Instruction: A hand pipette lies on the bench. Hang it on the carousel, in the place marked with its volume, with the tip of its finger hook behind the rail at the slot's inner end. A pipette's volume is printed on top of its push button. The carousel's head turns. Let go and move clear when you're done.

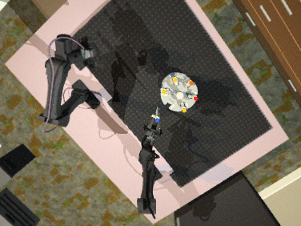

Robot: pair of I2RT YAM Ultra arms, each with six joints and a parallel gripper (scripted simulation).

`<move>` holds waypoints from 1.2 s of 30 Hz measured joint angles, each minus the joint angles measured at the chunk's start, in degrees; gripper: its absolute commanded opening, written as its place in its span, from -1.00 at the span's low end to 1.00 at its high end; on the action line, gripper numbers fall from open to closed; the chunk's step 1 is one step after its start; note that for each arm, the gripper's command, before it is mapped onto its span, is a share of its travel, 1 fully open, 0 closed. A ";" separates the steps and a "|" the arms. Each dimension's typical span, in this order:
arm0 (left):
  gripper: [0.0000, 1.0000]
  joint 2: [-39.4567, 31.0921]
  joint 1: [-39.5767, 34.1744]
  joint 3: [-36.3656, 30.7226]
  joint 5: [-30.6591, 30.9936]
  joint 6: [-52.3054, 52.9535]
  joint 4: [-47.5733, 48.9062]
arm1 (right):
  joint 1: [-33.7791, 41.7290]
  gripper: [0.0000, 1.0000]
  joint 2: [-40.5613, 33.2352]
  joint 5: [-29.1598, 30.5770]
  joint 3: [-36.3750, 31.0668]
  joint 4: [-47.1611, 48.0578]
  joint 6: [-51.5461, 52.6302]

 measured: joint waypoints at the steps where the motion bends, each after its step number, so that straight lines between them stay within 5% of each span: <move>1: 1.00 0.00 0.00 0.00 0.00 0.00 0.00 | 0.00 -0.77 0.00 0.00 0.00 0.00 0.00; 36: 1.00 0.00 0.00 0.00 0.00 0.00 0.00 | -1.42 -0.77 1.51 -1.25 1.25 -0.04 0.00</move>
